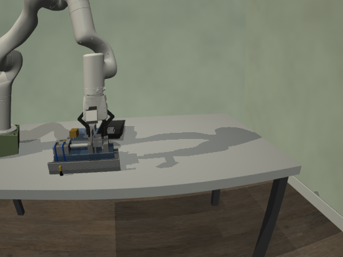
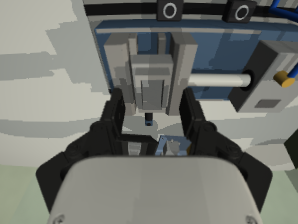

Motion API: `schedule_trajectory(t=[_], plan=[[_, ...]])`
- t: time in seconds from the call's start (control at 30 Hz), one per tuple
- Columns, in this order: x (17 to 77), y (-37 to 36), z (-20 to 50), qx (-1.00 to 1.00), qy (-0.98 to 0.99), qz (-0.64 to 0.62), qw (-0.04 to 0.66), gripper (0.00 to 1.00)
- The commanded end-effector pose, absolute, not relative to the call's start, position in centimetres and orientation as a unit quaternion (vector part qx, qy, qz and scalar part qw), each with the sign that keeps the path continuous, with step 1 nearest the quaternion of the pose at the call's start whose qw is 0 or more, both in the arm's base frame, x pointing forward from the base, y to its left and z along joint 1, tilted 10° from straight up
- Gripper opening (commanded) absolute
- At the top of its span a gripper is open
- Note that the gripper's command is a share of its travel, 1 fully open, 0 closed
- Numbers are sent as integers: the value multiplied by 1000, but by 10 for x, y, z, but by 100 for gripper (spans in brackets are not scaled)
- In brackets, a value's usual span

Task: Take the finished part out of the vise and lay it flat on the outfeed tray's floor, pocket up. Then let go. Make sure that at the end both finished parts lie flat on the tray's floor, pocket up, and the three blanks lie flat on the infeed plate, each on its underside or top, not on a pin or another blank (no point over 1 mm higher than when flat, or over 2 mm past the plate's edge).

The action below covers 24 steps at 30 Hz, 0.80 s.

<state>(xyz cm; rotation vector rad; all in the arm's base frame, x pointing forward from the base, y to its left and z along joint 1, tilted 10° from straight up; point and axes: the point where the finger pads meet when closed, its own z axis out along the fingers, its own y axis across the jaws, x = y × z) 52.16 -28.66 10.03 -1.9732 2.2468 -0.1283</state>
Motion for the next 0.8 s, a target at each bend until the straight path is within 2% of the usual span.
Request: schedule_trajectory(t=[0.0, 0.77], plan=[[523, -287, 99, -657, 749, -44, 75, 69], [524, -287, 91, -657, 749, -44, 75, 69]])
